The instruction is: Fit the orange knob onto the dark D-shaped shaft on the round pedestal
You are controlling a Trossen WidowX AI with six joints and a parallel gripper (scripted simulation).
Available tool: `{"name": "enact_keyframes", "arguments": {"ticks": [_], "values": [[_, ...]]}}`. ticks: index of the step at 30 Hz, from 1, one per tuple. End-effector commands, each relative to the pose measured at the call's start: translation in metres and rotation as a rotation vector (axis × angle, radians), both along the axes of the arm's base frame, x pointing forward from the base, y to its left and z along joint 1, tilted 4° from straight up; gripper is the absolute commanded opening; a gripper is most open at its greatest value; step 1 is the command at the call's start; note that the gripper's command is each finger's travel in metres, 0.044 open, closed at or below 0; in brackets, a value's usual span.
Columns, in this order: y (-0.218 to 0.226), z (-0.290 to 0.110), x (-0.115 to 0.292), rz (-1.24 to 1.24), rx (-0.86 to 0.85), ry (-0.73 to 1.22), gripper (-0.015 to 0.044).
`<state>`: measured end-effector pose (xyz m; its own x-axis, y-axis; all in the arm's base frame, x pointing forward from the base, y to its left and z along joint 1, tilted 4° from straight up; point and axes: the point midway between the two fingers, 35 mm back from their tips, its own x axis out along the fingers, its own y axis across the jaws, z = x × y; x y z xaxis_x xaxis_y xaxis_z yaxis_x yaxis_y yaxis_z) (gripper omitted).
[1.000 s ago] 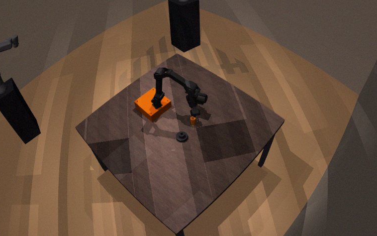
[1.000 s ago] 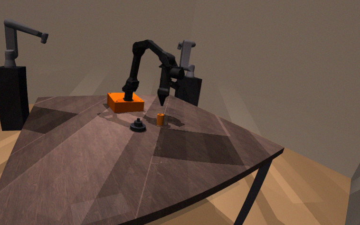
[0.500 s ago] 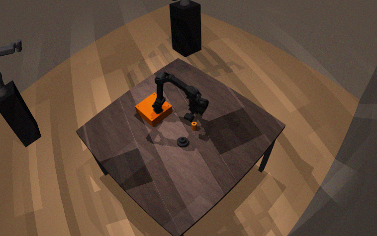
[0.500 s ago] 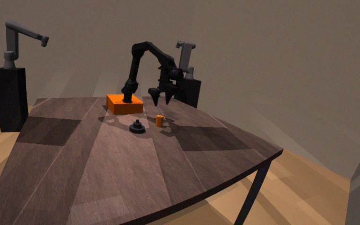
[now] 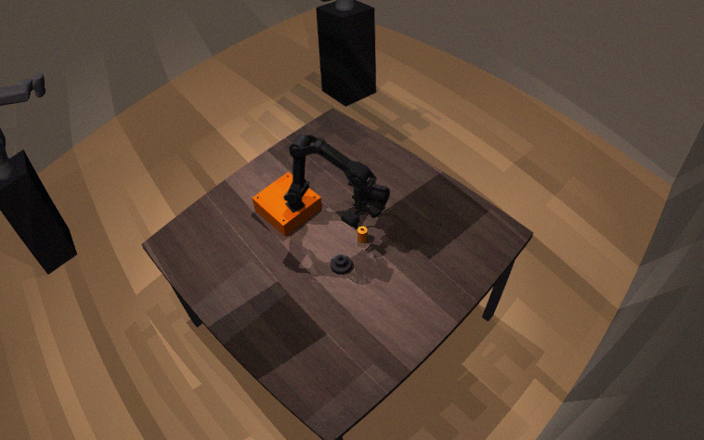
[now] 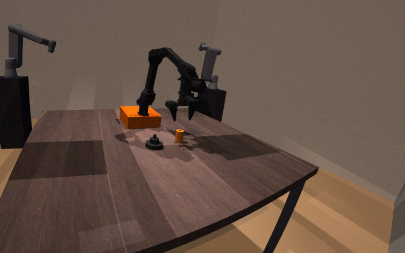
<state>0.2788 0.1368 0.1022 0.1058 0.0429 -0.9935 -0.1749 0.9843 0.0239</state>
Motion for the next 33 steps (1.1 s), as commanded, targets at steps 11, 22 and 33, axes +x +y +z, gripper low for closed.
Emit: {"name": "enact_keyframes", "arguments": {"ticks": [11,22,33], "values": [[-0.001,-0.039,0.000,-0.011,-0.012,0.018,0.0440],[0.000,-0.052,0.002,-0.011,-0.012,0.018,0.0440],[0.001,-0.070,0.004,-0.011,-0.012,0.018,0.0440]]}}
